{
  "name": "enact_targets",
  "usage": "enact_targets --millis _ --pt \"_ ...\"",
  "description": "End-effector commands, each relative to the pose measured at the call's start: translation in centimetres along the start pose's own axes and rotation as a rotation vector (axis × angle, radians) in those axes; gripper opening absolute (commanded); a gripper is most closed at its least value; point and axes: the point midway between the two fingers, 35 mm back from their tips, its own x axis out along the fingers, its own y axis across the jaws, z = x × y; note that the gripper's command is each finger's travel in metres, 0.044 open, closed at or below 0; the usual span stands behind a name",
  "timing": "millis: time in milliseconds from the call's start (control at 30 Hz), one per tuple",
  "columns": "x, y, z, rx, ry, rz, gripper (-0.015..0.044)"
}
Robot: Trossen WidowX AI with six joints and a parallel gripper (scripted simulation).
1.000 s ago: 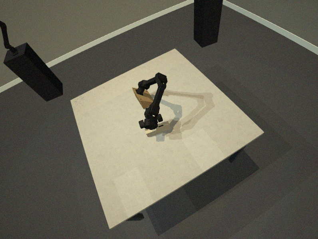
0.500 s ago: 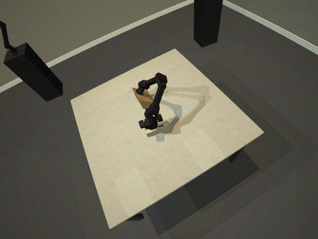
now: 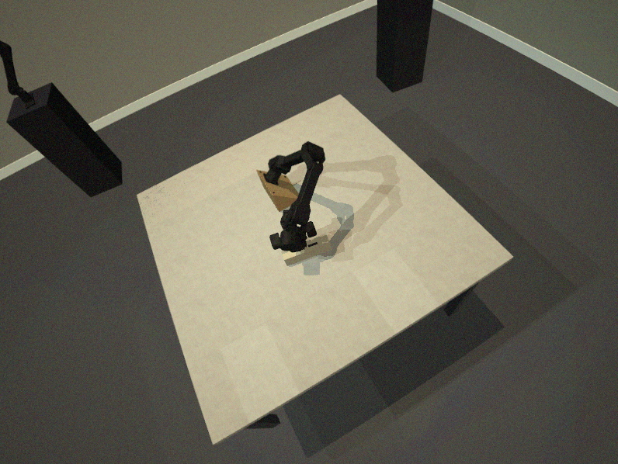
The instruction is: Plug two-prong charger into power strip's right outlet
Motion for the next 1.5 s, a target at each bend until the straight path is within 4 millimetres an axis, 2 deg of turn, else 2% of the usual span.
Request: enact_targets --millis 0,767,1467 --pt "-0.16 0.07 0.92 -0.014 -0.018 -0.002 0.0000" --pt "-0.21 0.10 1.85 -0.014 -0.018 -0.002 0.0000" --pt "-0.16 0.11 1.64 -0.014 -0.018 -0.002 0.0000"
